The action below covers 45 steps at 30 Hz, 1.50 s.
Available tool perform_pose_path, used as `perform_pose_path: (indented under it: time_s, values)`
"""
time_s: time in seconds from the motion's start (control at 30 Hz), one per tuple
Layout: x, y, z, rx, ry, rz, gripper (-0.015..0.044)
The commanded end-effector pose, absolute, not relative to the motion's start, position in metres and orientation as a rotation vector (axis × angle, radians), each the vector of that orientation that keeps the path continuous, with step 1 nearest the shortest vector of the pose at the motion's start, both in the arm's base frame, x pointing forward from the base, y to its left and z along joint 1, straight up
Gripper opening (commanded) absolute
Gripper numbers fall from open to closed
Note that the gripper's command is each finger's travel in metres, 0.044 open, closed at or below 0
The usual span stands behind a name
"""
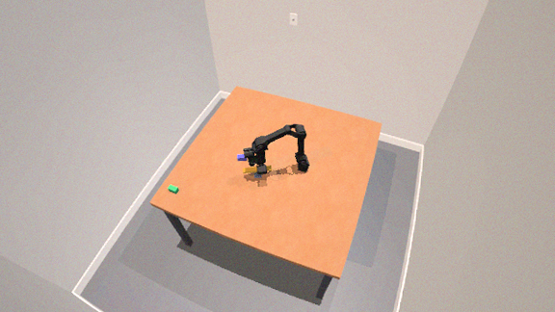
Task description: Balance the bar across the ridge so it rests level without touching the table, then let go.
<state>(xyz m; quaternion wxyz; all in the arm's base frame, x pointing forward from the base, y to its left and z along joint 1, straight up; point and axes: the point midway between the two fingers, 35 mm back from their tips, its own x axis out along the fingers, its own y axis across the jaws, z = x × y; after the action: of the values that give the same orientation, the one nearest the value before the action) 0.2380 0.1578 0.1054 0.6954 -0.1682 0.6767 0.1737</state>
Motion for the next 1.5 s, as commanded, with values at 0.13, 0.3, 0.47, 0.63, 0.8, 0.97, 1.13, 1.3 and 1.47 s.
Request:
perform_pose_path:
  time_s: [0.13, 0.3, 0.47, 0.63, 0.8, 0.97, 1.13, 1.3, 1.47]
  values:
    - [0.2379, 0.158, 0.1049, -0.372, 1.511, 0.386, 0.0]
    - [0.238, 0.1578, 0.1054, -0.375, 1.51, 0.388, 0.0]
    - [0.238, 0.1578, 0.1054, -0.375, 1.51, 0.388, 0.0]
    - [0.238, 0.1578, 0.1054, -0.375, 1.51, 0.388, 0.0]
    - [0.238, 0.1578, 0.1054, -0.375, 1.51, 0.388, 0.0]
    - [0.238, 0.1578, 0.1054, -0.375, 1.51, 0.388, 0.0]
    - [0.238, 0.1578, 0.1054, -0.375, 1.51, 0.388, 0.0]
    - [0.238, 0.1578, 0.1054, -0.375, 1.51, 0.388, 0.0052]
    - [0.238, 0.1578, 0.1054, -0.375, 1.51, 0.388, 0.0167]
